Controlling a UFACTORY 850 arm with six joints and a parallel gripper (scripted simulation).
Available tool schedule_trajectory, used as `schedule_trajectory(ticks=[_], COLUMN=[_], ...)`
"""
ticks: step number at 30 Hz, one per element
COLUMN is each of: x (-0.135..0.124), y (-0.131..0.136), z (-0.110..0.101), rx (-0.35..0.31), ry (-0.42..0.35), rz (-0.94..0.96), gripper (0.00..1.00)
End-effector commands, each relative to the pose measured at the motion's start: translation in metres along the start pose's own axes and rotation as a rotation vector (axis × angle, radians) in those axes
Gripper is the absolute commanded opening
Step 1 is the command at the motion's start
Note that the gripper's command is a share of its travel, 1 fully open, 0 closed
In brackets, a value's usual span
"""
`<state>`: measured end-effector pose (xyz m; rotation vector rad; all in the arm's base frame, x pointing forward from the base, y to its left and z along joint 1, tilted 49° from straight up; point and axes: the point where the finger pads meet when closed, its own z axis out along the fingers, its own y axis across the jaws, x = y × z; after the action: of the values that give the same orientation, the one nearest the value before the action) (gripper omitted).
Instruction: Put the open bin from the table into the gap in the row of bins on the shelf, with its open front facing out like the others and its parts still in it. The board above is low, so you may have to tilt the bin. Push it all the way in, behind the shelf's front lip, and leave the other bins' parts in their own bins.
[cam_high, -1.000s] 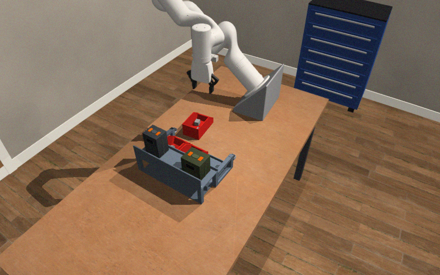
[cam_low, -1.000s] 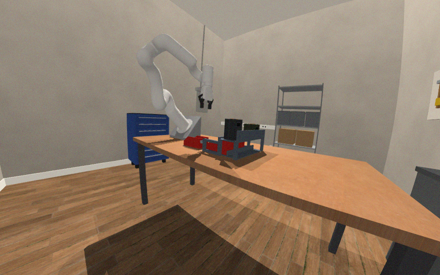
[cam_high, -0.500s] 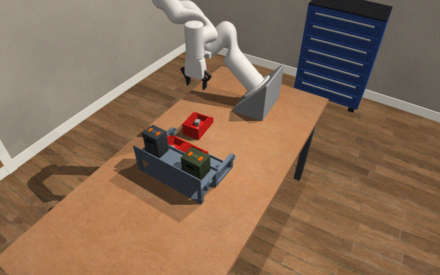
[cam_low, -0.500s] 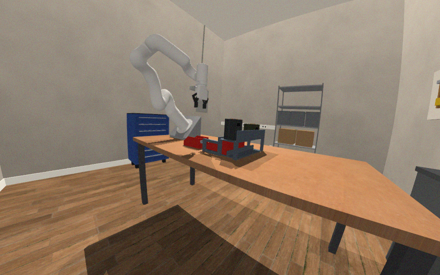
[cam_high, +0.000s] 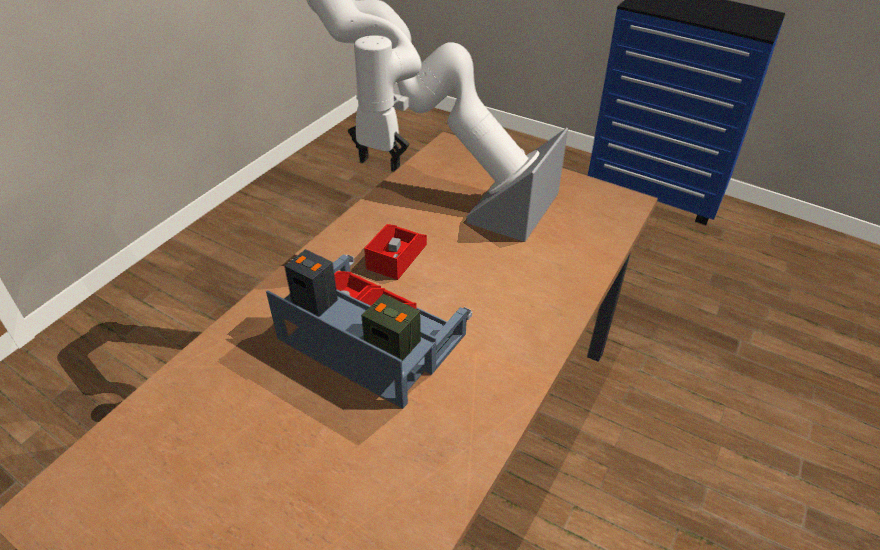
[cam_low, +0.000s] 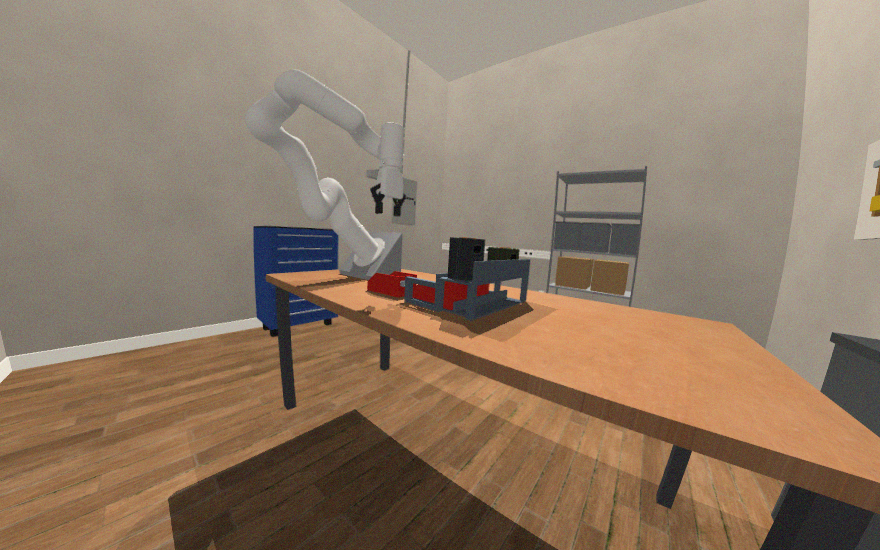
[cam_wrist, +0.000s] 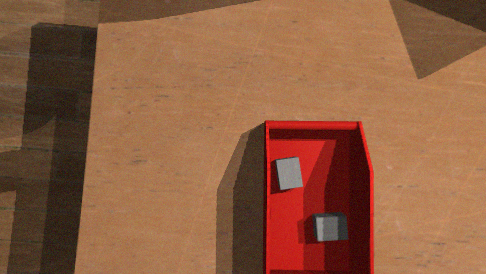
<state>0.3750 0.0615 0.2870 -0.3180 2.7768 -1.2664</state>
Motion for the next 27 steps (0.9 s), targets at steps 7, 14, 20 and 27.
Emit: schedule_trajectory(ticks=[7, 14, 20, 27], x=[0.003, 0.010, 0.010, 0.008], y=[-0.010, -0.031, -0.031, -0.024], z=[-0.001, -0.001, -0.001, -0.001], rx=[-0.002, -0.002, -0.002, -0.002], ry=[-0.001, -0.001, -0.001, -0.001], rz=[-0.001, -0.001, -0.001, -0.001], gripper=[1.00, 1.00, 1.00, 1.00])
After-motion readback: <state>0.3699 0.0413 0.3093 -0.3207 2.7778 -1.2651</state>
